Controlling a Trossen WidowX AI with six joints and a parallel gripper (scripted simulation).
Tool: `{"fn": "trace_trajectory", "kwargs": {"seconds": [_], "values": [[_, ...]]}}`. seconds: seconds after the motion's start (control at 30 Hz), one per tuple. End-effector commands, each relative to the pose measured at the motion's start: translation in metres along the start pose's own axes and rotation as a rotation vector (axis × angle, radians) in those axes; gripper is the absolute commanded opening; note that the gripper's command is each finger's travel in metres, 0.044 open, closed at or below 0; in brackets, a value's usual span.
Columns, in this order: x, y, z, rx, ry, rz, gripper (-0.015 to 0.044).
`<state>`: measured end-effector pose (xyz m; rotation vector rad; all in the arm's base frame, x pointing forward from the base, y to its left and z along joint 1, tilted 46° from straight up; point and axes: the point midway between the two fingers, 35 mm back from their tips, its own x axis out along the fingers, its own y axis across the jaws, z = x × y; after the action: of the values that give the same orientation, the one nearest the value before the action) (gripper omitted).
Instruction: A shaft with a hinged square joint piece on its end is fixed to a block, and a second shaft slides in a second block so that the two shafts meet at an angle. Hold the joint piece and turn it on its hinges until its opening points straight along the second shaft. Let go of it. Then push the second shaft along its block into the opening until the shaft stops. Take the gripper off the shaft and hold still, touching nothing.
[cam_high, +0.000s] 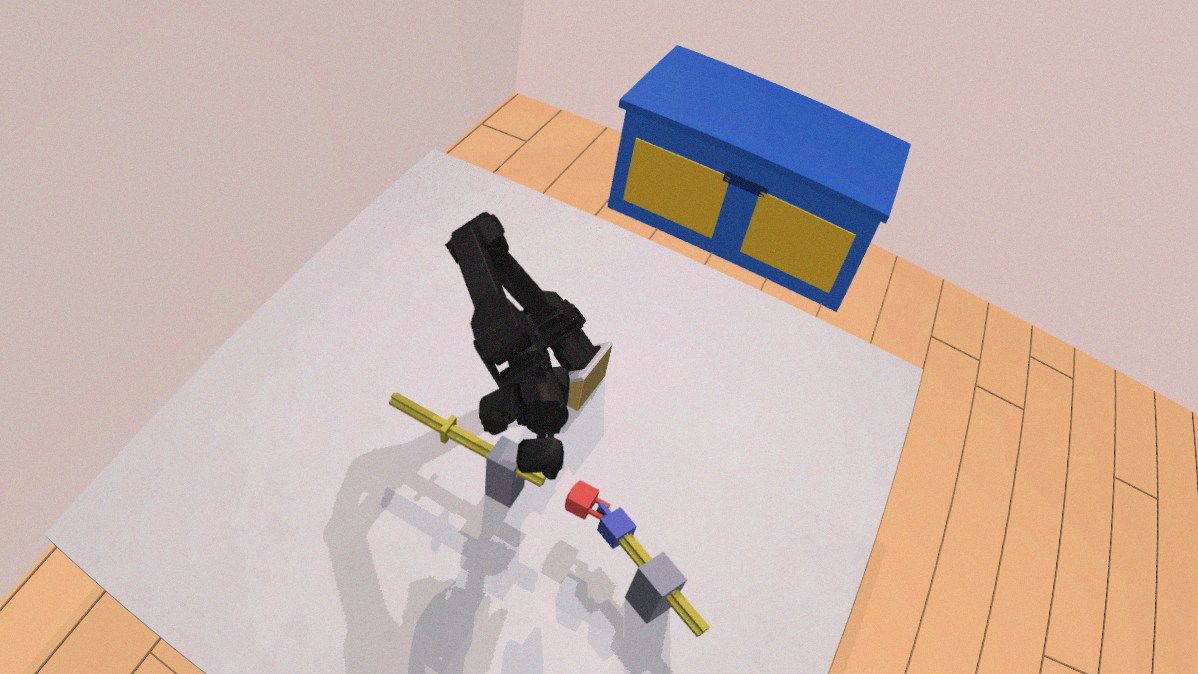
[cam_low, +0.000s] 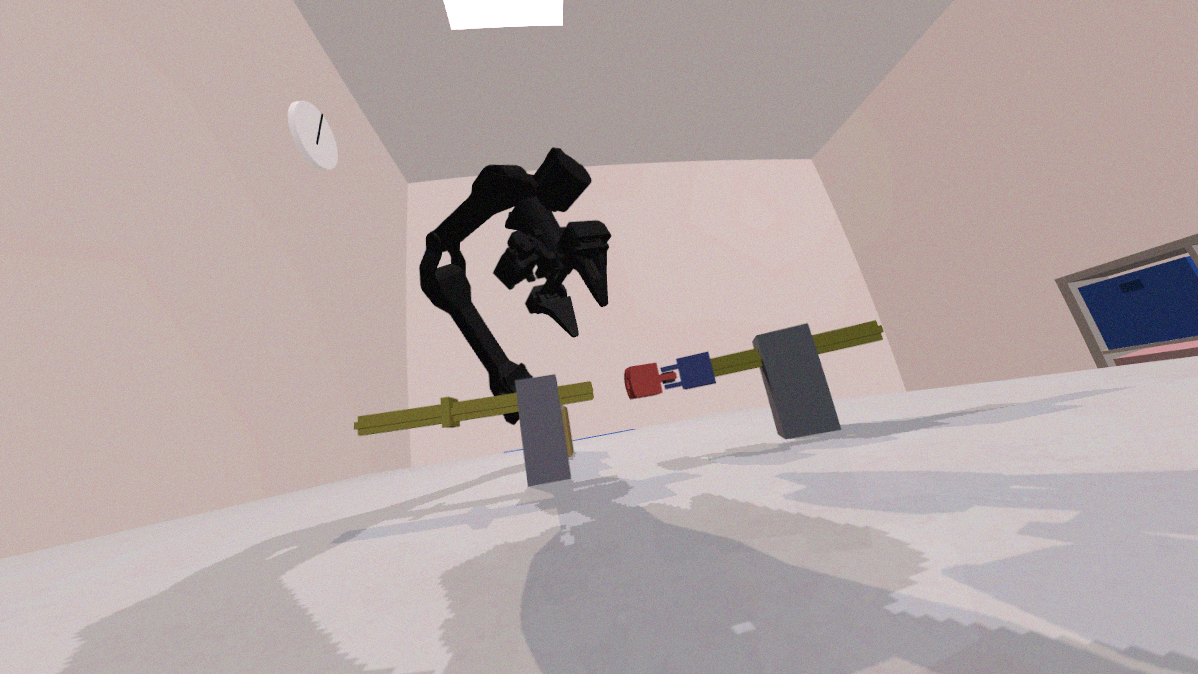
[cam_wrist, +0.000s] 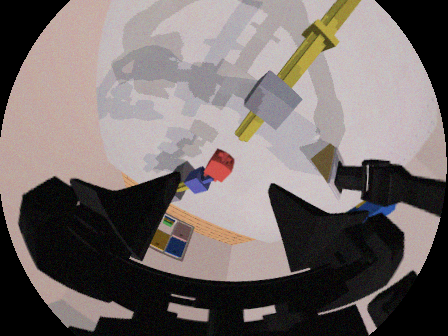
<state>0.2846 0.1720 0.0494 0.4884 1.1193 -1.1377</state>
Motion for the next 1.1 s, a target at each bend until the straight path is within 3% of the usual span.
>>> {"fn": "trace_trajectory", "kwargs": {"seconds": [0.0, 0.33, 0.67, 1.07], "values": [[0.003, -0.005, 0.01, 0.122, 0.06, 0.013, 0.044], [0.011, -0.018, 0.034, 0.415, 0.201, 0.04, 0.044], [0.011, -0.019, 0.038, 0.429, 0.208, 0.043, 0.044], [-0.029, -0.059, 0.17, 0.075, 0.069, 0.079, 0.044]]}}
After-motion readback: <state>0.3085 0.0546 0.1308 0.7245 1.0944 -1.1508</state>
